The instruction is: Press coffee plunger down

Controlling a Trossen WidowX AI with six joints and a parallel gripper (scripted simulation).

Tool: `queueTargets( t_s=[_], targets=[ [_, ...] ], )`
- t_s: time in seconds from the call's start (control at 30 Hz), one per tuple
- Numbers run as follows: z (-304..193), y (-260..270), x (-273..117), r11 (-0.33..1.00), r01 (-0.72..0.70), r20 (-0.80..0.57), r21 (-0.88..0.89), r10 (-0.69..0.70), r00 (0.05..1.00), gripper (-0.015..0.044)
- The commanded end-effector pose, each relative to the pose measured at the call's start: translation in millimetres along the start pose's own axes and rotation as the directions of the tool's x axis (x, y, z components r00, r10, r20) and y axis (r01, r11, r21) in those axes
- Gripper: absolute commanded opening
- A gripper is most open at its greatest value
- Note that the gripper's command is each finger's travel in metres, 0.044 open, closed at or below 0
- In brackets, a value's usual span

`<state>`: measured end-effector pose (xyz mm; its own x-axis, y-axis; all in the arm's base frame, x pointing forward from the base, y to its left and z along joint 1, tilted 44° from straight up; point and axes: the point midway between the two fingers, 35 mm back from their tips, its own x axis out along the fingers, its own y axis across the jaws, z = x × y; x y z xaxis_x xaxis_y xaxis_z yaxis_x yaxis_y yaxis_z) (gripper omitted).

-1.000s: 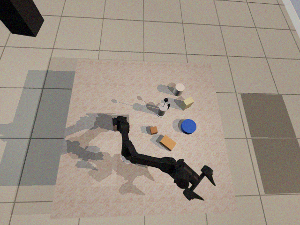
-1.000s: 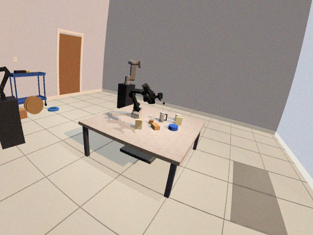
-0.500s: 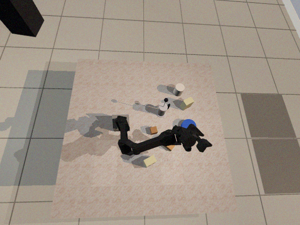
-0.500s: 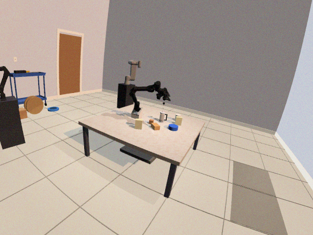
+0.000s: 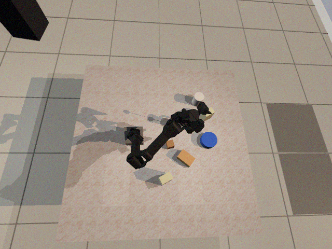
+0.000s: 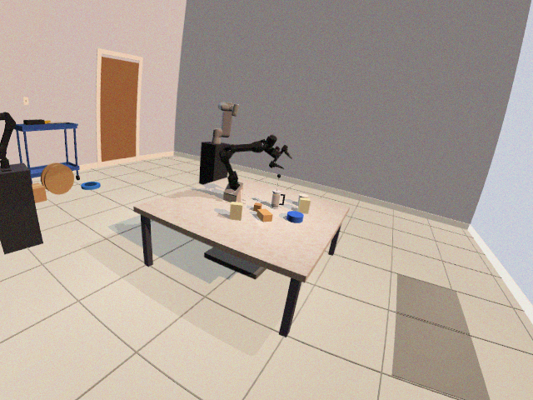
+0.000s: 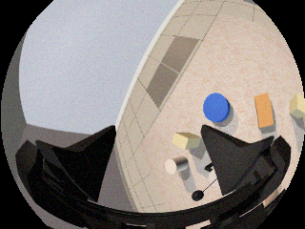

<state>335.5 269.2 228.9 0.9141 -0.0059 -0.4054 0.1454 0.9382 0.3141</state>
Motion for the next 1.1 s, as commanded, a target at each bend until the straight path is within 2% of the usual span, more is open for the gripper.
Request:
queueTargets(
  t_s=[0.0, 0.17, 0.27, 0.63, 1.07],
  targets=[
    [-65.6, -12.5, -27.8, 0.873, -0.026, -0.071, -0.486, -0.009, 0.997, 0.0440],
    [-122.2, -31.0, -58.3, 0.519, -0.097, -0.118, -0.849, -0.008, 0.993, 0.0440],
    [-143.6, -41.2, -70.9, 0.322, -0.121, -0.130, -0.939, -0.006, 0.992, 0.0440],
    [-166.0, -89.8, -44.4, 0.302, -0.132, -0.139, -0.944, -0.003, 0.990, 0.0440],
    [-168.7, -89.3, -32.6, 0.300, -0.138, -0.145, -0.944, -0.002, 0.989, 0.0440]
  ],
)
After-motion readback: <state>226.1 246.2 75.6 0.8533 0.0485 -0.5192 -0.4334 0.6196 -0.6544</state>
